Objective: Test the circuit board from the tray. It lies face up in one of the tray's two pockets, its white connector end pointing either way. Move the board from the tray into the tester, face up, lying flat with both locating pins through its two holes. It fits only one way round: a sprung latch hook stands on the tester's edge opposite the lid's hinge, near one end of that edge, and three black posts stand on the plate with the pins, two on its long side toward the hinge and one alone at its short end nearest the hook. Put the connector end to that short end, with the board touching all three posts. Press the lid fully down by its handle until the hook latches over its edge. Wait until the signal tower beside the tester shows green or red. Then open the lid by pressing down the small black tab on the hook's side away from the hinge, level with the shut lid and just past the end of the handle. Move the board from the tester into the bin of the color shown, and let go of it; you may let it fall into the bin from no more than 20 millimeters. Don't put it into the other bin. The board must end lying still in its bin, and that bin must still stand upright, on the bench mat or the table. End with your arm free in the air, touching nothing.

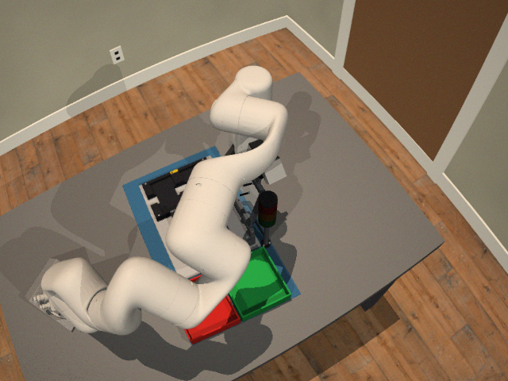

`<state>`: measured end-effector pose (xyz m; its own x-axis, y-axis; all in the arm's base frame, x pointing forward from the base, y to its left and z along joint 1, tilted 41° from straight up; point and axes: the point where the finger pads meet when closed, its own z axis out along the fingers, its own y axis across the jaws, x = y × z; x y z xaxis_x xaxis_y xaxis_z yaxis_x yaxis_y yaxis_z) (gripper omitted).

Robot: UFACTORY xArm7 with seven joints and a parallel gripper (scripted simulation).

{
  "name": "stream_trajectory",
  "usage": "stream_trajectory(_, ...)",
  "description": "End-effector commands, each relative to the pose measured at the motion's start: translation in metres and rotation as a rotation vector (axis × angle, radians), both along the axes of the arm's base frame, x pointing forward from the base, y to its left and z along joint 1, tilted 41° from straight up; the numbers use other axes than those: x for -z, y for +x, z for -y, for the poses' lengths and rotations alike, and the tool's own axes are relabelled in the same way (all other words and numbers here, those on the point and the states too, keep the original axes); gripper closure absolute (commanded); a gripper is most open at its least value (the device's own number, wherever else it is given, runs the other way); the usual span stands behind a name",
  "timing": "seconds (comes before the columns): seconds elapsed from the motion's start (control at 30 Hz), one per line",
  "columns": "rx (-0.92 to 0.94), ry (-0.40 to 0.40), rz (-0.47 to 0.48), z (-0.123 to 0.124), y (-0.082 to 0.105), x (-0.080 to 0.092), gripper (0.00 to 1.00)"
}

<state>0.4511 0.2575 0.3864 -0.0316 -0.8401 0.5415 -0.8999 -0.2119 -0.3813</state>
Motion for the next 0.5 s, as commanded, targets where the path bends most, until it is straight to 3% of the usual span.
stream_trajectory(0.0, -0.005, 0.003, 0.004, -0.0006, 0.0006, 0.0003, 0.49)
stream_trajectory(0.13, -0.005, 0.003, 0.004, -0.0006, 0.0006, 0.0003, 0.49)
stream_trajectory(0.17, -0.005, 0.003, 0.004, -0.0006, 0.0006, 0.0003, 1.0)
stream_trajectory(0.47, -0.005, 0.003, 0.004, -0.0006, 0.0006, 0.0003, 1.0)
